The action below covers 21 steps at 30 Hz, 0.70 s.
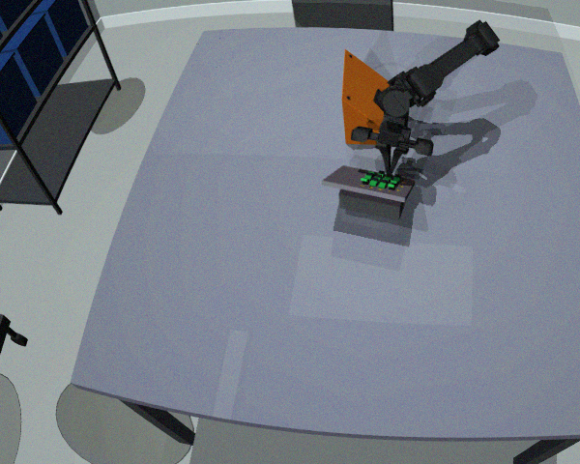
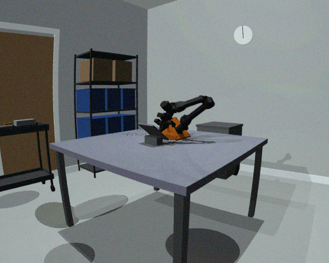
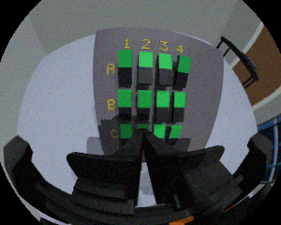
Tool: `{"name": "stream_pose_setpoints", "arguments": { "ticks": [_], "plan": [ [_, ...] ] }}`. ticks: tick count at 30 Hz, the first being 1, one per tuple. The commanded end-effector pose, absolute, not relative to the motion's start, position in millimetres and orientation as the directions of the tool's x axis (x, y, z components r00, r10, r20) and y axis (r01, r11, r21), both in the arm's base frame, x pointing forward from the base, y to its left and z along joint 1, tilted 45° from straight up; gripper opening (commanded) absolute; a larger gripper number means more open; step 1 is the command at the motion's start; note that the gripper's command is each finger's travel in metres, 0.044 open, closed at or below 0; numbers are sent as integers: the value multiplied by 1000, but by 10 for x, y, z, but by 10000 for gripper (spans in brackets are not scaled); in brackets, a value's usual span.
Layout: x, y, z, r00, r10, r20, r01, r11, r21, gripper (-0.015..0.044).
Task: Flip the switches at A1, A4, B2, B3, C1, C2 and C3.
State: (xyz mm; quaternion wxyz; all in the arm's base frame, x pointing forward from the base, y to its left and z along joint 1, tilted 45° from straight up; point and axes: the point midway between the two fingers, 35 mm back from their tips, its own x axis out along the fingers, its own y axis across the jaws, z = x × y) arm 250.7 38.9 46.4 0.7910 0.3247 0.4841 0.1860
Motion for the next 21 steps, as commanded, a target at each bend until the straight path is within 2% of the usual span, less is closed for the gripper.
{"name": "stream_pose_setpoints", "arguments": {
  "ticks": [1, 11, 21],
  "plan": [
    [2508, 390, 452, 461, 606, -648, 28, 719, 694, 0],
    [2183, -1, 859, 482, 596, -642, 31, 721, 693, 0],
    [2014, -83, 658, 482, 596, -643, 31, 721, 692, 0]
  ]
}}
